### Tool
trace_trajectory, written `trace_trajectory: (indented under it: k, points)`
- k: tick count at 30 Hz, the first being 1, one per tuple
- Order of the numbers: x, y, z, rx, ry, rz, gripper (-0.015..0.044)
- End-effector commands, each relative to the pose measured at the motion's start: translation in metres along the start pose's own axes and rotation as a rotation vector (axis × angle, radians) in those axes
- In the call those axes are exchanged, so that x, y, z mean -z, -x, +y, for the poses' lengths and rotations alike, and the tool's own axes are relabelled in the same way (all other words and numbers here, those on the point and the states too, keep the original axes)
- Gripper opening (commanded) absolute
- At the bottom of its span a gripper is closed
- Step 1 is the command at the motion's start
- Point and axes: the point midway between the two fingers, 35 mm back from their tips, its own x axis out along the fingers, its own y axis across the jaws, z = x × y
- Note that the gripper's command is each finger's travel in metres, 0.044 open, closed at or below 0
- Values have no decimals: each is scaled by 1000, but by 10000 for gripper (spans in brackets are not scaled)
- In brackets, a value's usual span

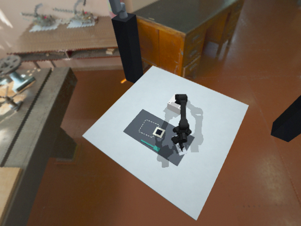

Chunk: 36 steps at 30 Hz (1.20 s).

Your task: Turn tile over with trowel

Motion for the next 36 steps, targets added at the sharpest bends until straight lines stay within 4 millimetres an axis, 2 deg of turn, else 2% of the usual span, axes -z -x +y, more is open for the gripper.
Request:
trace_trajectory:
  k: [1,8,14,36]
  points:
    - [0,1,0,1,-124,0,270]
    - [0,1,0,1,-344,0,270]
    - [0,0,0,1,-350,0,270]
    - [0,-36,0,-1,-351,2,270]
